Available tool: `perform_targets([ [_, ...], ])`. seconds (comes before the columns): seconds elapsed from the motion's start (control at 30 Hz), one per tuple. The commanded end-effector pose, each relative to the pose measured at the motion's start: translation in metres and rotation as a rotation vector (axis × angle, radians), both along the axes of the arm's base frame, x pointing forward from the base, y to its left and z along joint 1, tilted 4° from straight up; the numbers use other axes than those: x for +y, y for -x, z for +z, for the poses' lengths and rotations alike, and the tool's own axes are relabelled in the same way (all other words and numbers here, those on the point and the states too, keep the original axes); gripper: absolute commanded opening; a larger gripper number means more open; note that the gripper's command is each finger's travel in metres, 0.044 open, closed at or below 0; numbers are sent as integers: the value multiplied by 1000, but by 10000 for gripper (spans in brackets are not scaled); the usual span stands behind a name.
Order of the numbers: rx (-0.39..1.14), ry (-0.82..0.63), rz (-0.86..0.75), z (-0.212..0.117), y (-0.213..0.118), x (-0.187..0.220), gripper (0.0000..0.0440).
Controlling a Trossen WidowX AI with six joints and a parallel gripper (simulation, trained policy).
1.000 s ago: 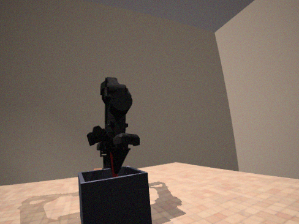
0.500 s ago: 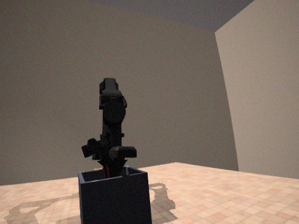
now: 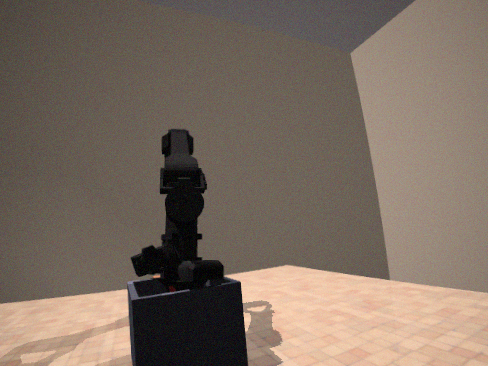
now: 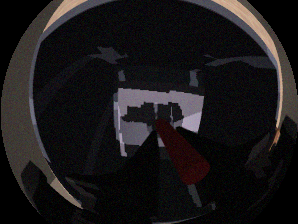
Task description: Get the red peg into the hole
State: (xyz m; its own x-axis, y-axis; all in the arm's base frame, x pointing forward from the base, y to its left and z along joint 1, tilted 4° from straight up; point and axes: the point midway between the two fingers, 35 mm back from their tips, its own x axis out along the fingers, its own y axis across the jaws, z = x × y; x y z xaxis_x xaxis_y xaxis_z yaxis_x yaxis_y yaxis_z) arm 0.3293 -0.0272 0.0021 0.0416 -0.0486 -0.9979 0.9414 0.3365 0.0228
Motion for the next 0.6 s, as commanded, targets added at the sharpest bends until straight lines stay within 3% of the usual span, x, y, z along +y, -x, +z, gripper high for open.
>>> perform_targets([
  [0.0,11,-9,13,-6,0,1,108],
  [0.57,91,-153,-34,9,12,29,40],
])
